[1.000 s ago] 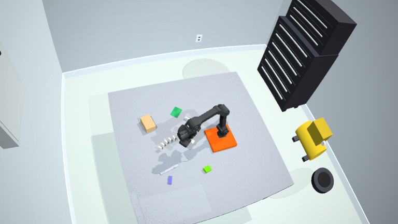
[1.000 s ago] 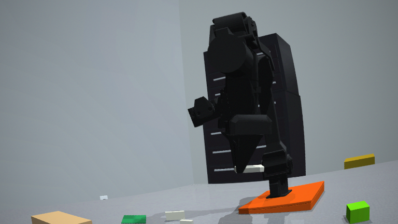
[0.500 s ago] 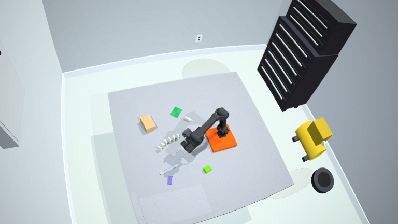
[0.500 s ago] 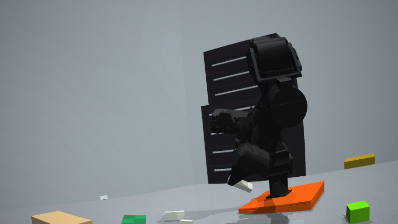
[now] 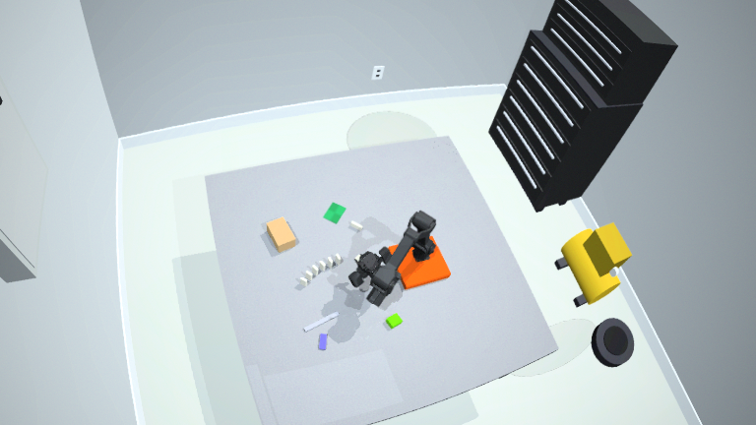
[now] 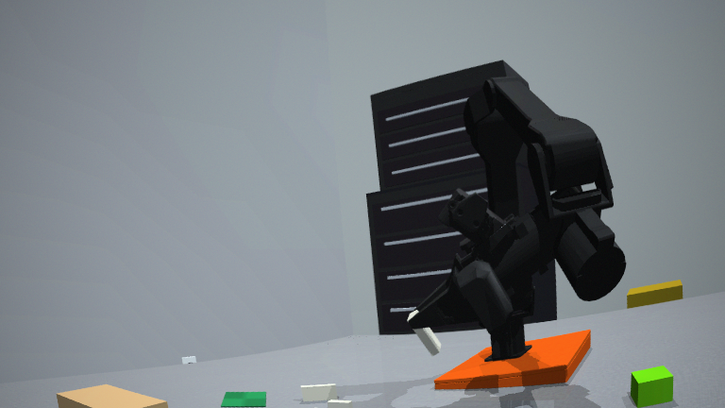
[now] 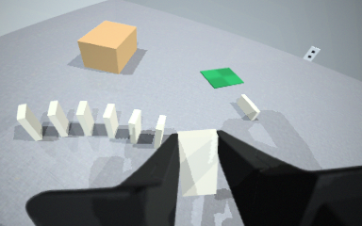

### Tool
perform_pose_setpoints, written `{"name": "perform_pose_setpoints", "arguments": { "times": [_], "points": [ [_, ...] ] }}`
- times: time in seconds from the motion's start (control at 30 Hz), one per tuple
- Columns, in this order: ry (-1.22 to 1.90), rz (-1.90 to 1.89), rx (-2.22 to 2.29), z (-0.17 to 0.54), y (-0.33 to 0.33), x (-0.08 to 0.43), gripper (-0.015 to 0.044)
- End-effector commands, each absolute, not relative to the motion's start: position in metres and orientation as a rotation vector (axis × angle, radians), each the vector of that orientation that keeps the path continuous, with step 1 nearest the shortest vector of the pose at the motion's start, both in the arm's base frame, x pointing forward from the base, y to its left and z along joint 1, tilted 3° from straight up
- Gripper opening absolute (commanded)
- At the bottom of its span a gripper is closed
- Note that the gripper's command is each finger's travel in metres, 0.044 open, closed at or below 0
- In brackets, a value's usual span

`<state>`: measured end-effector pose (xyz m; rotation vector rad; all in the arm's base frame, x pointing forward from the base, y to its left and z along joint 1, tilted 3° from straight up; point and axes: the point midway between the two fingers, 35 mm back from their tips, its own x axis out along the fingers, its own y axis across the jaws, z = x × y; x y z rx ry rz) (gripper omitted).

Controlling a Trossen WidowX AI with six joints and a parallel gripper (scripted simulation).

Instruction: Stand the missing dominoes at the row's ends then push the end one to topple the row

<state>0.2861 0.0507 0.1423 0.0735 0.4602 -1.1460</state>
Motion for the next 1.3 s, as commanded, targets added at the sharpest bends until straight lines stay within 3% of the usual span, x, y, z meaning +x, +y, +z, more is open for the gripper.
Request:
{"name": "perform_pose_setpoints", "arguments": {
  "times": [0.0,0.43,1.27],
  "points": [
    [0.347,-1.091,0.039,0.143,0.057,0.288,0.0107],
    [0.033,-0.796,0.012,0.150,0.090,0.292,0.0107],
    [0.032,-0.792,0.014,0.134,0.090,0.293,0.0107]
  ]
}}
